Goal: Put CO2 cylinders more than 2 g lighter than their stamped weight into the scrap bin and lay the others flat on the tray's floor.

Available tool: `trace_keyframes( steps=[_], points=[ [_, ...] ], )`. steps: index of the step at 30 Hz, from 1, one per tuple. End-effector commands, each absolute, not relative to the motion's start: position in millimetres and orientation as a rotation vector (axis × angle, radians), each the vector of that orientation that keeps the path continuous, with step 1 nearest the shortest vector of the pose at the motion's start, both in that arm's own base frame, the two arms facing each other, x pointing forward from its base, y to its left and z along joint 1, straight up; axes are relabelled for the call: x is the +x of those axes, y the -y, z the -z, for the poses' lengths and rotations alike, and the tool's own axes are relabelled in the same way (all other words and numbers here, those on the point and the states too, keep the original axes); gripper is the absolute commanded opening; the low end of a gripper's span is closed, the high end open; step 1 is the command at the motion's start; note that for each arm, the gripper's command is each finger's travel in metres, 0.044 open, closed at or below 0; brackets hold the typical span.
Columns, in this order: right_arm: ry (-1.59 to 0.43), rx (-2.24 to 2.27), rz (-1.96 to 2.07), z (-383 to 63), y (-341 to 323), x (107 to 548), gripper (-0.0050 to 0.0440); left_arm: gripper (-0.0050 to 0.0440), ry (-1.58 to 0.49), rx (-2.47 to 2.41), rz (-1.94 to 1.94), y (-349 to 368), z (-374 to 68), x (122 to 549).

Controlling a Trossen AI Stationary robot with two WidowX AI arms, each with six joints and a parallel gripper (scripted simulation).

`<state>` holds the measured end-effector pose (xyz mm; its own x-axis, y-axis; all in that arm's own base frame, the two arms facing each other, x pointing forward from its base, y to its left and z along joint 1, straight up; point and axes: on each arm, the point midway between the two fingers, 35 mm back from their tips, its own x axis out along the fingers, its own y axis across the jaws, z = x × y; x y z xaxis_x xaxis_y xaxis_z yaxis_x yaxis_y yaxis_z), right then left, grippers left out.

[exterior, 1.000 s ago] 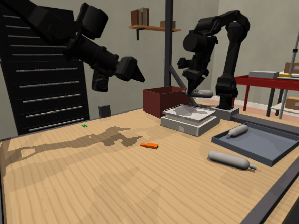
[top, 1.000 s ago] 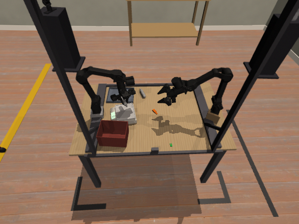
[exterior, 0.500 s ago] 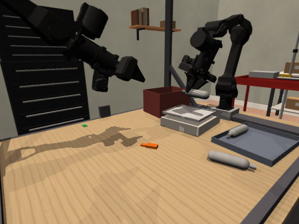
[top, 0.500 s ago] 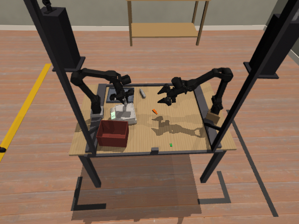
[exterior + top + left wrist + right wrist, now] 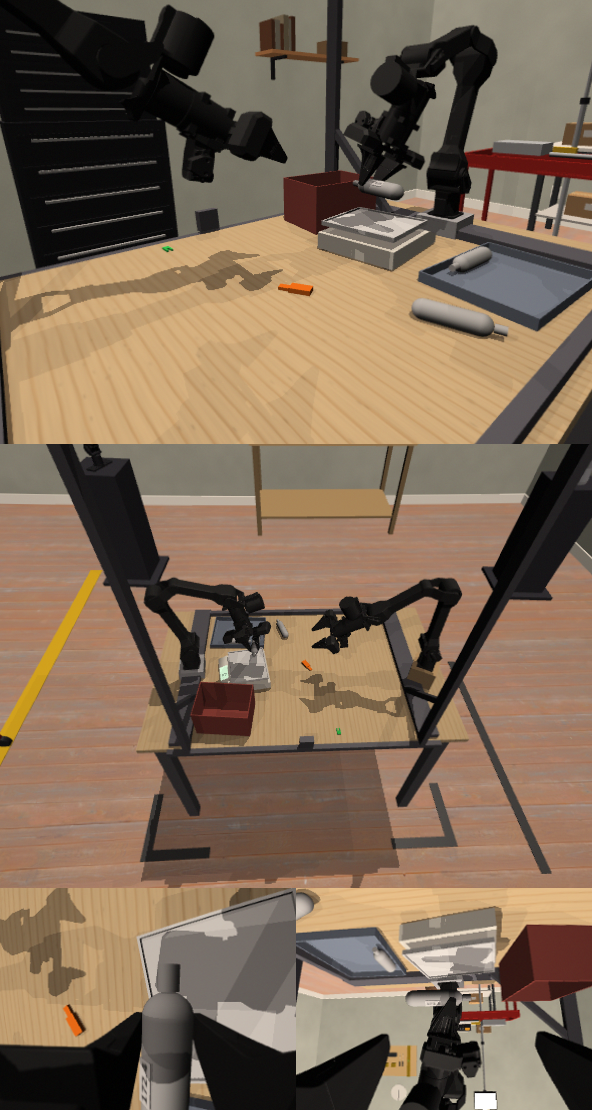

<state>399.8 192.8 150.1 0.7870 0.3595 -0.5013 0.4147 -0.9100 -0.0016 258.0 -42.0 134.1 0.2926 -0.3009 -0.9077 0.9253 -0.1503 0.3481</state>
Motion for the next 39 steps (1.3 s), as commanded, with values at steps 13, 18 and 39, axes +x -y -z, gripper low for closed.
trace_keyframes(
  steps=[13, 18, 39],
  points=[
    [-0.627, 2.880, 0.734, -161, -193, 402, 0.0440, -0.0050, -0.634, 1.304, 1.189, 58, -146, 356],
    [-0.627, 2.880, 0.734, -161, -193, 402, 0.0440, -0.0050, -0.635, 1.303, 1.190, 58, -145, 360],
    [-0.628, 2.881, 0.728, -155, -213, 447, 0.0440, -0.0050, -0.629, 1.306, 1.185, 58, -151, 362]
  ],
)
